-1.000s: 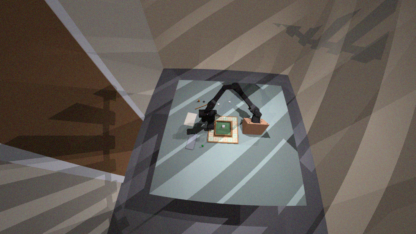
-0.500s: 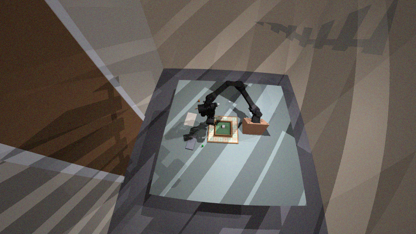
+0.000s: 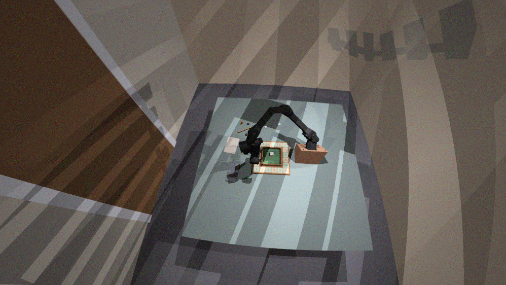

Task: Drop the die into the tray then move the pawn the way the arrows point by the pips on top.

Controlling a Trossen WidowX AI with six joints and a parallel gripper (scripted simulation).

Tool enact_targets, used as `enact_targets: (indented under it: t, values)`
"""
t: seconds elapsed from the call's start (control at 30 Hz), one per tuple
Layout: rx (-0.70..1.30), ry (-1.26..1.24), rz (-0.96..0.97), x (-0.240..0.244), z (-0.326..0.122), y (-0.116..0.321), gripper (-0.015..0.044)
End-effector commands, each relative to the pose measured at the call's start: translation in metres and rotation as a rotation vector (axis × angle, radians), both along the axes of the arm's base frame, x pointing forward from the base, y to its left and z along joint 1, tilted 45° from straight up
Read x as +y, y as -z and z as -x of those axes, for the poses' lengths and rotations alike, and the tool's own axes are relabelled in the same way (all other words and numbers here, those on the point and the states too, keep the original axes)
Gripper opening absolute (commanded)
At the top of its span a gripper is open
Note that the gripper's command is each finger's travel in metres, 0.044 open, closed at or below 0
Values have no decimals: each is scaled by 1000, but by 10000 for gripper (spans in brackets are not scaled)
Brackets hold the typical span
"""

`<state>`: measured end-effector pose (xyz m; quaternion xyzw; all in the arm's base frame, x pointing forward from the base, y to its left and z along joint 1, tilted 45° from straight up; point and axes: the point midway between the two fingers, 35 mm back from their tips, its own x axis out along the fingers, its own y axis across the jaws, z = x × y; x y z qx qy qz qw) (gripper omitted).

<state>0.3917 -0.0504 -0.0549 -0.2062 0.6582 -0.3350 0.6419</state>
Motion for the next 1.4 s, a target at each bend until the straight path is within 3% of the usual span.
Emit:
enact_targets:
  t: [0.0, 0.23, 1.23, 1.37]
  values:
    - [-8, -1, -4, 10, -1, 28, 0]
    - [-8, -1, -4, 21, 3, 68, 0]
    - [-7, -1, -2, -16, 8, 106, 0]
    - [-10, 4, -5, -12, 8, 103, 105]
